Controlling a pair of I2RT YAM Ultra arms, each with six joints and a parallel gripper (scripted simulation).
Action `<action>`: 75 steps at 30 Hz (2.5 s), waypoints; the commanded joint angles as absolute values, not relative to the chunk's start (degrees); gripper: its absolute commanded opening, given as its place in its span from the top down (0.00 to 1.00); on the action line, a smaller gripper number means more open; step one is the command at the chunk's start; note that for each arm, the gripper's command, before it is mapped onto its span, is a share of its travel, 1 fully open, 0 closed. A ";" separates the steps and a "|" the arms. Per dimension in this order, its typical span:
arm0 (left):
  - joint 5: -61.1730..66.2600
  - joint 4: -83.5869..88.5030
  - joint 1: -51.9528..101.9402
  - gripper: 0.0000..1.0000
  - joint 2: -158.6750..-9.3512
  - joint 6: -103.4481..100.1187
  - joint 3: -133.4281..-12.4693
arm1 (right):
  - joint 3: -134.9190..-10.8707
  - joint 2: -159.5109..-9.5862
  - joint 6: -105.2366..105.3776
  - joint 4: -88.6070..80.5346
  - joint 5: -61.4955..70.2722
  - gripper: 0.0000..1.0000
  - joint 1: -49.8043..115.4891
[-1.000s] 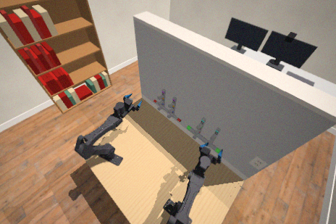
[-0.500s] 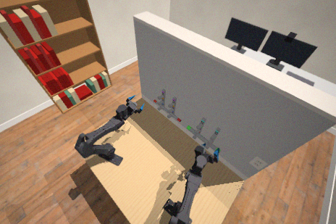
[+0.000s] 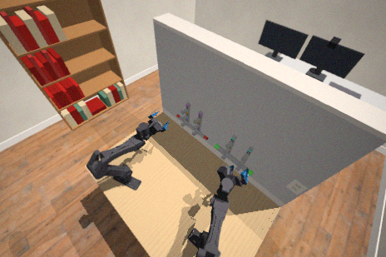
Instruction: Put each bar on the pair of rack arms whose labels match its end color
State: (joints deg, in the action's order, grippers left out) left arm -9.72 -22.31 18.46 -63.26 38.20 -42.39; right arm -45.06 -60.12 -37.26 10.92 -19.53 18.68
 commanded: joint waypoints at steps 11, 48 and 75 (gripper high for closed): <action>-11.39 -29.01 21.88 0.00 -65.71 48.75 -40.29 | -42.49 -60.67 -47.46 16.75 -24.79 0.00 22.84; -13.80 -39.21 30.25 0.00 -74.96 74.20 -37.90 | -36.09 -67.20 -72.94 30.05 -36.09 0.00 33.12; -15.98 -43.40 35.64 0.00 -82.59 89.86 -39.04 | -33.19 -74.55 -89.56 40.86 -42.70 0.00 39.23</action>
